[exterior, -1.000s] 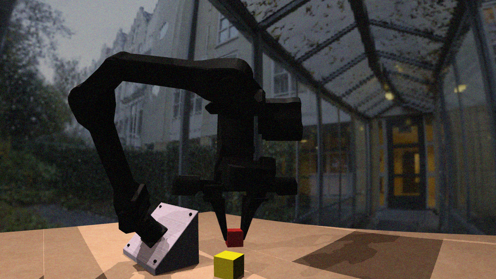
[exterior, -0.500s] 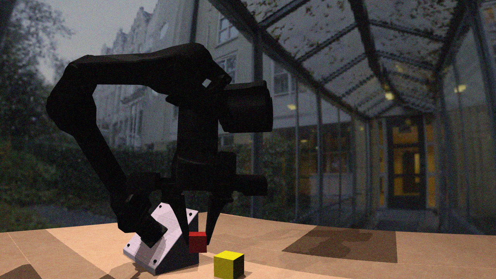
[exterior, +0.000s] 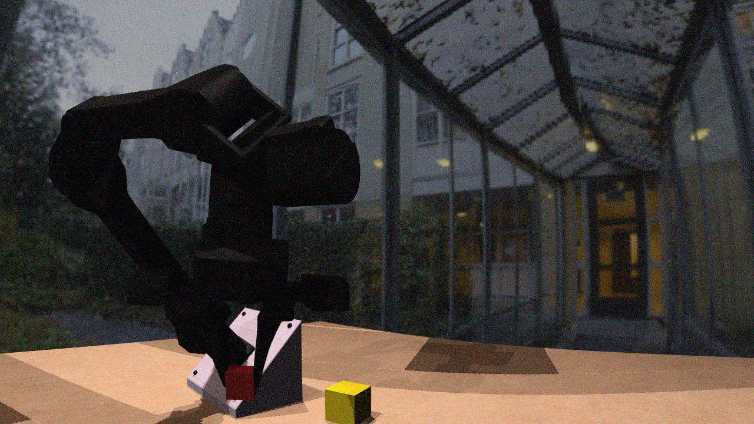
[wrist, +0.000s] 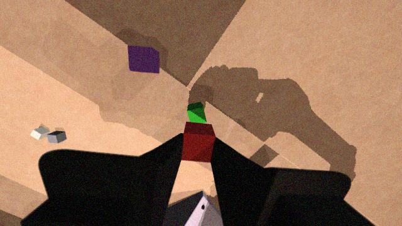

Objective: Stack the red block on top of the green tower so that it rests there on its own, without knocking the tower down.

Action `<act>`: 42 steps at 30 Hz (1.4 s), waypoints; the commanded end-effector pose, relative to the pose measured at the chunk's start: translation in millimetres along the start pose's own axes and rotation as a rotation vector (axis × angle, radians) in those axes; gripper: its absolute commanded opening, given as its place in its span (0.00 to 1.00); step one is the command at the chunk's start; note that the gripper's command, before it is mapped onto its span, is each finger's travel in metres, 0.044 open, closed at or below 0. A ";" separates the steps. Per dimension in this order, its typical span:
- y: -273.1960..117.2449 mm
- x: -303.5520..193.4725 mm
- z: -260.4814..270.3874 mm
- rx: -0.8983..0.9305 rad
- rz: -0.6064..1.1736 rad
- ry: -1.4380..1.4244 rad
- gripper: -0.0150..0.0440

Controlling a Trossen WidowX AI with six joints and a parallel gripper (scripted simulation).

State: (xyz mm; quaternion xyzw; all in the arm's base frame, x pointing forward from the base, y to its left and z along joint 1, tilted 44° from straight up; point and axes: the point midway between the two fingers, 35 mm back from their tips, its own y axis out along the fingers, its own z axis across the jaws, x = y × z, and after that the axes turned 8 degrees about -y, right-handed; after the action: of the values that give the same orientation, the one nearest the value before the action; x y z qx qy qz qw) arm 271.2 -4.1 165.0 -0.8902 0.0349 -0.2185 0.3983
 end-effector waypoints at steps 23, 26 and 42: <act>59.9 0.6 -0.9 -0.007 -0.002 -0.004 0.25; 60.0 0.6 -0.9 -0.007 -0.002 -0.004 0.25; 60.3 0.6 -0.9 -0.007 -0.002 -0.004 0.25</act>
State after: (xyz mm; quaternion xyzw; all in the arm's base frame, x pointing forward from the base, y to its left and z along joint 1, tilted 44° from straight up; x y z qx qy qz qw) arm 277.9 -45.6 121.8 -0.8911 0.0360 -0.2185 0.3961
